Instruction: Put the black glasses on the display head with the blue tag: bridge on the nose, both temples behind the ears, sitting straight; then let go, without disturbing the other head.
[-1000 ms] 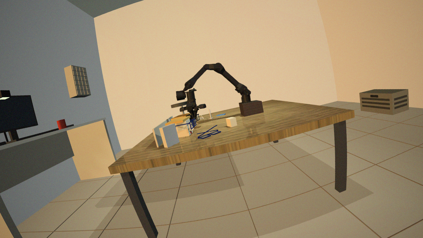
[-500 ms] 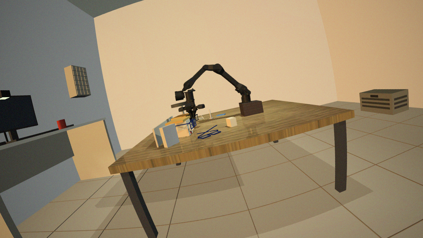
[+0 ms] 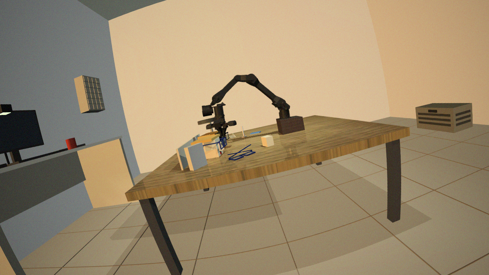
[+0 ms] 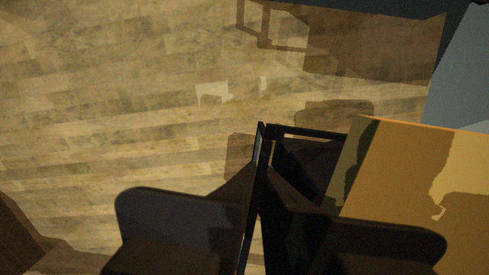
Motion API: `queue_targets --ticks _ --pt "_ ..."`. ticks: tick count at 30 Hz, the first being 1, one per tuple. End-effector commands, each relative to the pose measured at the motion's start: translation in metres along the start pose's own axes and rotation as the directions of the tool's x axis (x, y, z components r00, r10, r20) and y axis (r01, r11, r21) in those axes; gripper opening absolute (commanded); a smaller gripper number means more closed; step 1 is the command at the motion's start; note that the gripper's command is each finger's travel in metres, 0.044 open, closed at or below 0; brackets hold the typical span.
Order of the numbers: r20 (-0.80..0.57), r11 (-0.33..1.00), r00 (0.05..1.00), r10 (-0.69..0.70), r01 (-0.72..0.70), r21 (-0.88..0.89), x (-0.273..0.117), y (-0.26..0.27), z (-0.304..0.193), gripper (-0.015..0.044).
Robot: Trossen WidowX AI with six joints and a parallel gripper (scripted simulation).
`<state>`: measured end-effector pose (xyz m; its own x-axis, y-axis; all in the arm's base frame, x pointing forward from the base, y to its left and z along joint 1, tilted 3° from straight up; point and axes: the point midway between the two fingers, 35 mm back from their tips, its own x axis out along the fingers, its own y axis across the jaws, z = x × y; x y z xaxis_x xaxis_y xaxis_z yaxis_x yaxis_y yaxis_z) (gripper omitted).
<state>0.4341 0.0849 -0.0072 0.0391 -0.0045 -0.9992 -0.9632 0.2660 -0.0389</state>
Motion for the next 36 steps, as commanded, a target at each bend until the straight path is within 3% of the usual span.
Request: queue_targets --ticks 1,4,8,17,23,29,36 --pt "0.000 1.000 1.000 -0.002 0.002 -0.006 0.003 0.000 0.000 0.0000" --pt "0.000 1.000 1.000 -0.002 0.002 -0.006 0.004 0.000 0.000 0.0000" --pt "-0.001 1.000 1.000 0.001 -0.001 0.000 0.002 0.001 0.000 0.0105" --pt "-0.001 1.000 1.000 0.004 -0.004 -0.001 0.001 0.000 0.000 0.0107" --pt "-0.003 0.998 0.998 0.058 -0.058 -0.004 -0.026 -0.002 0.000 0.0107" --pt "-0.003 0.998 0.998 0.063 -0.063 -0.005 -0.029 -0.002 0.000 0.0107" --pt "-0.003 0.998 0.998 0.066 -0.066 -0.005 -0.037 0.028 0.000 0.0107"
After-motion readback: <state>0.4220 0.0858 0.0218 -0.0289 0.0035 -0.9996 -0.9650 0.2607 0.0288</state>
